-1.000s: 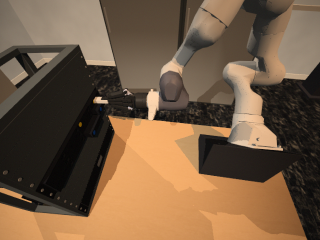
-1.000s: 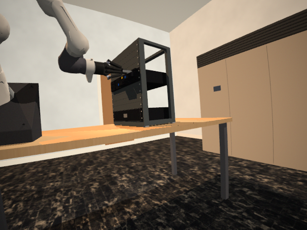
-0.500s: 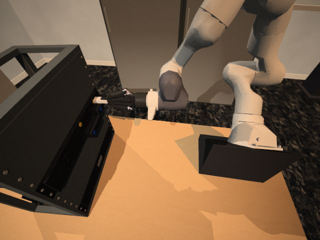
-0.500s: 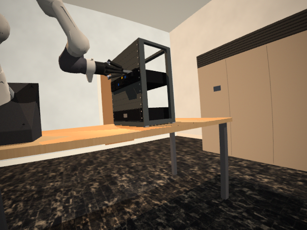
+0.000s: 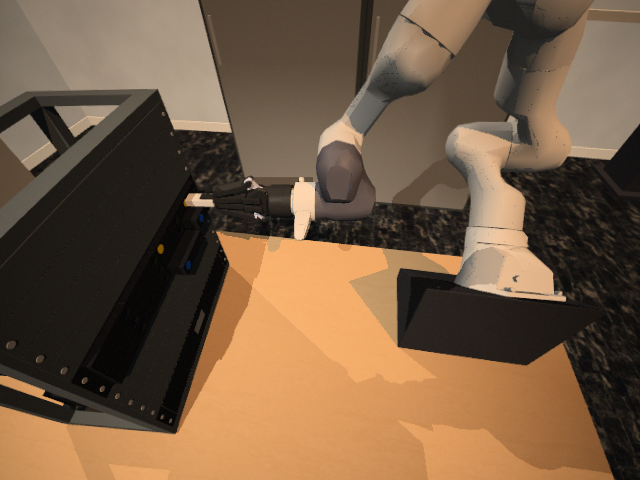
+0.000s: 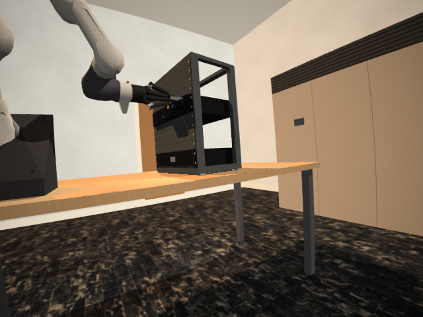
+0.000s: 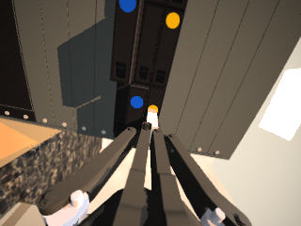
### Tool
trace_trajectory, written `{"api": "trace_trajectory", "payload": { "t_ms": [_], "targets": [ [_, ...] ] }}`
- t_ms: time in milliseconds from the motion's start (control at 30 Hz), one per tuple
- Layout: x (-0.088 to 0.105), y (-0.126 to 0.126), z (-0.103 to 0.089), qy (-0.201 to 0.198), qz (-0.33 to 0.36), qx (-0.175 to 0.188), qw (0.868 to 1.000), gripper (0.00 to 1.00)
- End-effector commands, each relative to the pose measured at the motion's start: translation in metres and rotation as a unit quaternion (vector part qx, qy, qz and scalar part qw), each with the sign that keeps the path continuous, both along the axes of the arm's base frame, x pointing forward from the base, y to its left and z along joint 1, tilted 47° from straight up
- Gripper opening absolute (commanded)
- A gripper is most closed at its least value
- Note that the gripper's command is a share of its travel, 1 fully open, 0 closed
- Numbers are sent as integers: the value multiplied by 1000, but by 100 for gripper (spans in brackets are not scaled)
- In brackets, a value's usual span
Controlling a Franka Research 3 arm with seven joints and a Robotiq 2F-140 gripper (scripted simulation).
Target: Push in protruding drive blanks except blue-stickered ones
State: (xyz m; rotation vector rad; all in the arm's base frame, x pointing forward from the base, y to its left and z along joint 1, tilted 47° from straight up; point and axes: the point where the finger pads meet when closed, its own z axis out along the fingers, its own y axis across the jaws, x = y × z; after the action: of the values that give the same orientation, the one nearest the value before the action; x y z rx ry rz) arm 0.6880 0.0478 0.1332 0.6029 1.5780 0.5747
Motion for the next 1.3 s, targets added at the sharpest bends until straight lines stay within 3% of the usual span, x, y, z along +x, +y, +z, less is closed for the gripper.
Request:
{"api": "trace_trajectory", "payload": {
  "t_ms": [0, 1033, 1267],
  "targets": [
    [4, 1, 4, -3, 1, 5, 1000, 0],
    [3, 1, 4, -3, 1, 5, 1000, 0],
    [-16, 1, 6, -3, 1, 5, 1000, 0]
  ]
}}
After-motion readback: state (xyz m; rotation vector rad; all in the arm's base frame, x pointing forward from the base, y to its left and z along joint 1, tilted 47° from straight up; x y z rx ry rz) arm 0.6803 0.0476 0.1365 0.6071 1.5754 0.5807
